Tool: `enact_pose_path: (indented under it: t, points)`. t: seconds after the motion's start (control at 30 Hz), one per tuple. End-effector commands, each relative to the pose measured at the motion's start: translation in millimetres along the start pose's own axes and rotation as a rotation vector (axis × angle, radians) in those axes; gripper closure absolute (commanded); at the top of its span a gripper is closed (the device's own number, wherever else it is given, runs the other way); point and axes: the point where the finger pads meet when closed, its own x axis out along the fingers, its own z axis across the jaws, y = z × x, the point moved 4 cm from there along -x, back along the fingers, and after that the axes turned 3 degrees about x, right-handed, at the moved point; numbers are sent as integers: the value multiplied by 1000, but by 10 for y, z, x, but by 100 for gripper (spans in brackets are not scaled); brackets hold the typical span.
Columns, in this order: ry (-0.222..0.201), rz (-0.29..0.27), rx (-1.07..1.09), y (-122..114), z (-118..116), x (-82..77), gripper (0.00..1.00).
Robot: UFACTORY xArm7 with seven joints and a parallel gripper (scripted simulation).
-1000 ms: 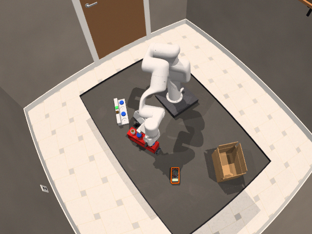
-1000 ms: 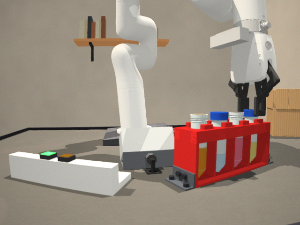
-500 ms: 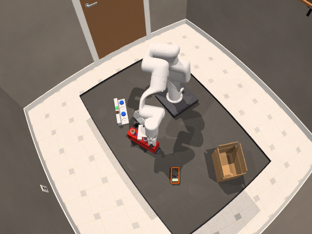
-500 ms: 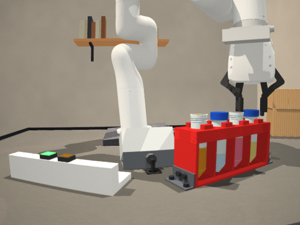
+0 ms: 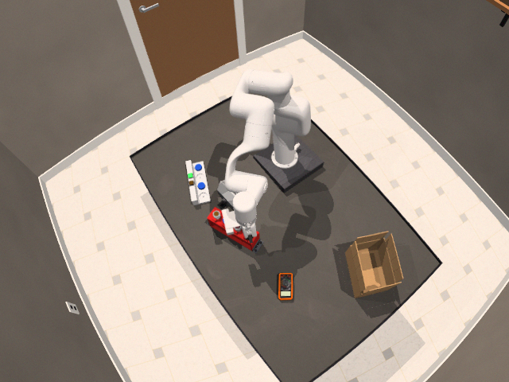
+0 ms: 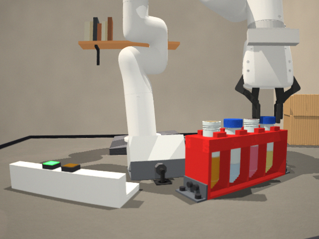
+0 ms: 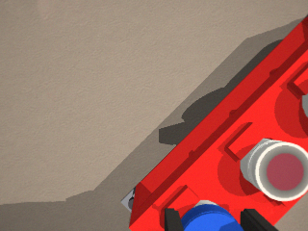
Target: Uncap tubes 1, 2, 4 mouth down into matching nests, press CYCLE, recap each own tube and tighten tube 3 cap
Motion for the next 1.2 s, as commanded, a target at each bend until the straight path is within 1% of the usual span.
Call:
enact_pose_path:
  t: [0.0,0.37,0.67,0.83,0.9,1.03,1.17]
  points:
    - [5,-1,-5,7,-14,-18,100]
    - [5,-1,-5,7,-14,-18,100]
    - [5,-3,442,8,-14,-14,100]
    - [5,-5,652,8,-13,-12,100]
    - [5,-5,652,8,-13,-12,100]
    - [4,-4,873,7,-14,-10,100]
    - [4,-6,1039,8,-13,-9,100]
